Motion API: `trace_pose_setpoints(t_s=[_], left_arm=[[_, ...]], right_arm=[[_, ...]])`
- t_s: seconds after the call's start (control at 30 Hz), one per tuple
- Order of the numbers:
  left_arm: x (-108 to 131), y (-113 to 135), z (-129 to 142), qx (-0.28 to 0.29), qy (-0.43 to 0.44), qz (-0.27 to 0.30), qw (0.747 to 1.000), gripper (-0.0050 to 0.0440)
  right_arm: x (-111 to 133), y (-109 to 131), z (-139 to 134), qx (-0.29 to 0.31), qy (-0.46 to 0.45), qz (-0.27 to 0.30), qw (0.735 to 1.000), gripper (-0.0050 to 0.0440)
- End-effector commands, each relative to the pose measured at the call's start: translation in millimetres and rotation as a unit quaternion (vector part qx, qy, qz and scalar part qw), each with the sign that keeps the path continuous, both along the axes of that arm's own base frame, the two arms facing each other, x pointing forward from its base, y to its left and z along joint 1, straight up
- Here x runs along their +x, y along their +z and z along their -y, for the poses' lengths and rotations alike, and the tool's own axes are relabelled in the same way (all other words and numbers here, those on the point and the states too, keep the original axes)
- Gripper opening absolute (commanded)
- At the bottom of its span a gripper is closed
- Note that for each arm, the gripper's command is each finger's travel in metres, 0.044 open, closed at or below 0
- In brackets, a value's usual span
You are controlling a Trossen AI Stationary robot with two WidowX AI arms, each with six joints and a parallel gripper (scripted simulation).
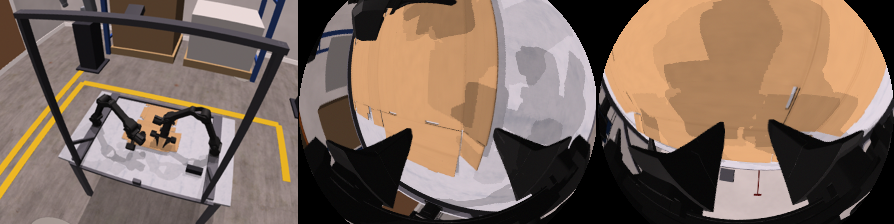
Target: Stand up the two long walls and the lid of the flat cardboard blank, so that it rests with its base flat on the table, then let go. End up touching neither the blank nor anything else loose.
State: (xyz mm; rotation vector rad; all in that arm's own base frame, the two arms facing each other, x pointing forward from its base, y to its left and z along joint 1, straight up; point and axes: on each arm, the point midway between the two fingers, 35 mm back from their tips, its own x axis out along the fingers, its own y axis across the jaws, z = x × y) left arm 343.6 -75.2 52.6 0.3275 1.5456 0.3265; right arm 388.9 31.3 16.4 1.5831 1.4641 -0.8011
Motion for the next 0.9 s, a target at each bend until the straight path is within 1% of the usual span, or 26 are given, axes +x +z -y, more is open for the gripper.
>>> trace_pose_setpoints(t_s=[0.0, 0.33, 0.87], left_arm=[[2, 9, -7, -0.004, 0.0, 0.012, 1.0, 0.0399], [2, 12, -14, -0.004, 0.0, 0.012, 1.0, 0.0399], [2, 20, -33, -0.003, 0.0, 0.012, 1.0, 0.0399]], right_arm=[[-24, -42, 8, -0.025, -0.002, -0.059, 0.998, 0.0195], [-28, -45, 8, -0.025, -0.002, -0.059, 0.998, 0.0195], [-31, -49, 7, -0.026, -0.002, -0.059, 0.998, 0.0195]])
